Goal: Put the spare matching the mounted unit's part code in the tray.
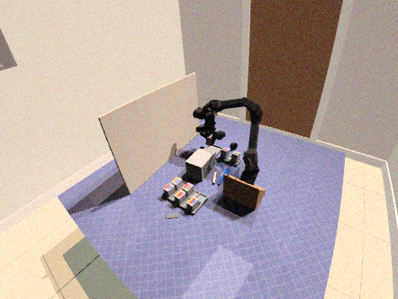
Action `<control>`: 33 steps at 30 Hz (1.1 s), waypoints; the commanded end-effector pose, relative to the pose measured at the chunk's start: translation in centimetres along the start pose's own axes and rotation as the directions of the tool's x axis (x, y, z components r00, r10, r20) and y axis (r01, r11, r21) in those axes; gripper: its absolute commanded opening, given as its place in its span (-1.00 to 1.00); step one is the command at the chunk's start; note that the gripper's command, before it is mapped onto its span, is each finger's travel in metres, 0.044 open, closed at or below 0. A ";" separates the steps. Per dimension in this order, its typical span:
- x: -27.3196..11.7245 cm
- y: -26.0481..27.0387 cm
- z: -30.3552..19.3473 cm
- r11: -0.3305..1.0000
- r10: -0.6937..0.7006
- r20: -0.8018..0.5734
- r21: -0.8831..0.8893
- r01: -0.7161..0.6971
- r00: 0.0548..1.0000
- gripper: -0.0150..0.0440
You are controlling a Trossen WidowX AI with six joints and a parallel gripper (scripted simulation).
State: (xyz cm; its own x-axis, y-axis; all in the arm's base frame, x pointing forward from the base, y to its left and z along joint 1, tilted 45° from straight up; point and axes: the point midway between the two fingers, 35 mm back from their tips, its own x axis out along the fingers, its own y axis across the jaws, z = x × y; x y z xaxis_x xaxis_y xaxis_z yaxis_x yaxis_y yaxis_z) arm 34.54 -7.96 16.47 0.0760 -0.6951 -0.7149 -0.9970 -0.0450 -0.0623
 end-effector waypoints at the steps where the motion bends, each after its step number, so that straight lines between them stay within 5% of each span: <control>1: 0.4 0.1 0.0 1.000 0.002 -0.003 -0.008 -0.002 1.000 -0.49; 33: 2.7 0.4 -0.1 1.000 0.002 -0.007 -0.008 -0.002 1.000 -0.49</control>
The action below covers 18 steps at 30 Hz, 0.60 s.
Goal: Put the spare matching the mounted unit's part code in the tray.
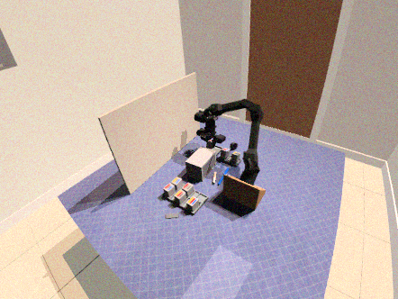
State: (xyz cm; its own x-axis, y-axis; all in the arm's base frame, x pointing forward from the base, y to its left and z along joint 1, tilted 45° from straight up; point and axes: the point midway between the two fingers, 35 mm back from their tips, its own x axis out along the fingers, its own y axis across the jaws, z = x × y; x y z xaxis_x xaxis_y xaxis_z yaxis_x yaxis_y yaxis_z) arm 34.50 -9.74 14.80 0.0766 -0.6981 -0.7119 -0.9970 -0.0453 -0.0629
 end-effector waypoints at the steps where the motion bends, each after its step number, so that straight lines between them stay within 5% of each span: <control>1: 0.4 0.2 0.0 1.000 0.003 -0.003 -0.008 -0.003 1.000 -0.49; 18: 1.6 0.4 0.0 1.000 0.003 -0.007 -0.008 -0.003 1.000 -0.49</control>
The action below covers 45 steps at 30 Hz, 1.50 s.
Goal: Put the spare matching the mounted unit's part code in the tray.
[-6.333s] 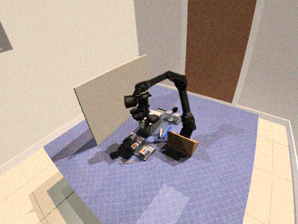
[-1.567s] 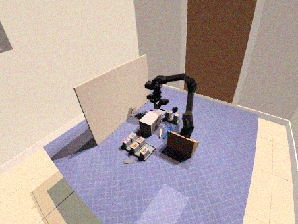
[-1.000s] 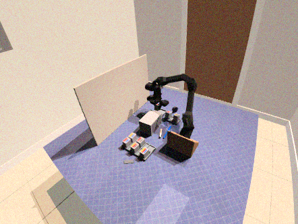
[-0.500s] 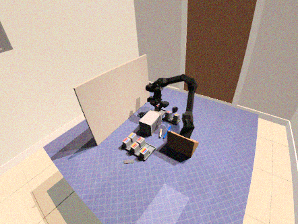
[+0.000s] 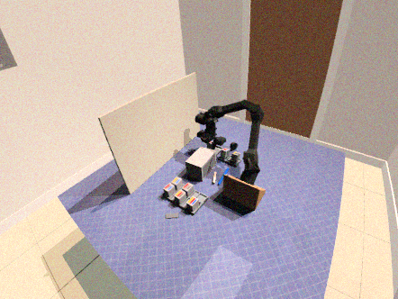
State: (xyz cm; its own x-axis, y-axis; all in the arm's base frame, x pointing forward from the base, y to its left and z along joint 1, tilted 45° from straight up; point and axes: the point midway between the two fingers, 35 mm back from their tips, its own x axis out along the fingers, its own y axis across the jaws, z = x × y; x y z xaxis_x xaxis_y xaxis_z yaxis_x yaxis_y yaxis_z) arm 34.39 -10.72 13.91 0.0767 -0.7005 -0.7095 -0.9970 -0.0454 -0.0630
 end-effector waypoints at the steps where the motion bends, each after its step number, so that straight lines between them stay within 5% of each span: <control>1: 0.3 0.2 0.0 1.000 0.003 -0.003 -0.008 -0.003 1.000 -0.49; 18: 0.1 0.0 0.0 1.000 0.000 0.000 0.000 0.000 1.000 1.00; 28: -10.3 0.1 0.2 1.000 0.005 0.002 -0.010 -0.005 1.000 1.00; 45: -10.3 -0.1 0.3 1.000 -0.015 0.004 -0.016 0.015 1.000 1.00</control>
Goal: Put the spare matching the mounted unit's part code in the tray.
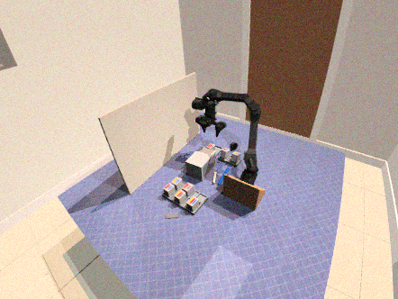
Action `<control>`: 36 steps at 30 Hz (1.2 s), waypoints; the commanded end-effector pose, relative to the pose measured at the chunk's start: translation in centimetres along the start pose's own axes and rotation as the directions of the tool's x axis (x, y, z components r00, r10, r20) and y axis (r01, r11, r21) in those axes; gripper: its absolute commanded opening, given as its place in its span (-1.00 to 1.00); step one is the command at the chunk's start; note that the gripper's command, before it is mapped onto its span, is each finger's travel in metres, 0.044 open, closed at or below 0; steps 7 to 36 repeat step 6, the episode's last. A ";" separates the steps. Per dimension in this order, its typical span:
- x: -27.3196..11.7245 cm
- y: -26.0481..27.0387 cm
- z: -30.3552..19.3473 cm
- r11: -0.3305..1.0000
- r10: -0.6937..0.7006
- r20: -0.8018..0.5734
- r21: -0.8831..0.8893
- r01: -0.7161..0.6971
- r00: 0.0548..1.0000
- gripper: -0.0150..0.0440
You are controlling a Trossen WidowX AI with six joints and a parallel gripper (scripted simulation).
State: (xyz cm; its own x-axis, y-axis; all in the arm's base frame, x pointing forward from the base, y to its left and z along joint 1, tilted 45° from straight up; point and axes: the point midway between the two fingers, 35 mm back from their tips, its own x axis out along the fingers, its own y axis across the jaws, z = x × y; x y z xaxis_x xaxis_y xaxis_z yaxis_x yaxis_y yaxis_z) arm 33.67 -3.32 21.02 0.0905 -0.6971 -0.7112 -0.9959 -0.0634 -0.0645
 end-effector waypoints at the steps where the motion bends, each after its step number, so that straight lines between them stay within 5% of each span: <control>1: 0.0 0.0 0.0 1.000 -0.001 0.000 -0.005 0.001 1.000 1.00; 36: 0.0 0.0 0.0 1.000 -0.001 0.000 -0.005 0.001 1.000 1.00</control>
